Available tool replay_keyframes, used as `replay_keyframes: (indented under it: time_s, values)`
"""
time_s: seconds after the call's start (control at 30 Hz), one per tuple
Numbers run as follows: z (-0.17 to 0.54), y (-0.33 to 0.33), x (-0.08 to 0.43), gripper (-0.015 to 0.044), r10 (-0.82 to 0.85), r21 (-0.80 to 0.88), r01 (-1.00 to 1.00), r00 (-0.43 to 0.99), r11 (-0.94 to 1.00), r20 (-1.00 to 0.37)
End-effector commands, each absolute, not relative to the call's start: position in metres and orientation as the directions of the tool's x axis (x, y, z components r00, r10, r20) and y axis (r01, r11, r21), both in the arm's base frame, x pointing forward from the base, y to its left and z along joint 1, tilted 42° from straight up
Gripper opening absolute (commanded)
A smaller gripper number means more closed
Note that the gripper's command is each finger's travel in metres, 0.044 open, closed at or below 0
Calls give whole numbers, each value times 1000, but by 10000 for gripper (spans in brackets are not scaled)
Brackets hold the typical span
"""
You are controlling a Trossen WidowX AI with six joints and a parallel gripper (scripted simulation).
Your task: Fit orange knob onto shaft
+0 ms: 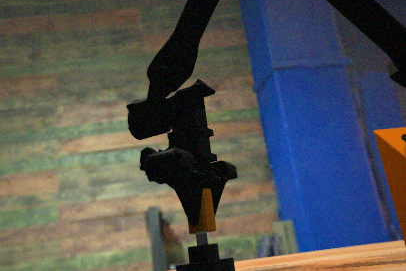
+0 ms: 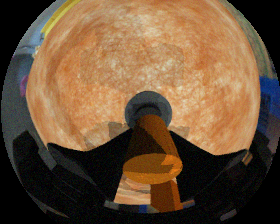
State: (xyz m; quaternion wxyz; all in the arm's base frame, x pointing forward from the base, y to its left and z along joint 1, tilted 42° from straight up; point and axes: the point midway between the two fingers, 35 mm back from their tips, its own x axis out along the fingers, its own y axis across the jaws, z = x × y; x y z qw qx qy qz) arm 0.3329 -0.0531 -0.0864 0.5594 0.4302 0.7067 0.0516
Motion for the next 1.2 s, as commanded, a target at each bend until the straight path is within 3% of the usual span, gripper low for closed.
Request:
replay_keyframes:
  time_s: [0.0, 0.2, 0.43, 1.17]
  values:
    - [-87, -55, 333, 0, 664, 554, 550, -1, 625, -748]
    - [-84, -57, 335, 0, 664, 557, 542, -1, 629, -748]
    - [-82, -58, 336, 0, 664, 618, 364, -1, 697, -748]
    - [-82, -56, 342, 0, 664, 618, 364, 0, 697, -748]
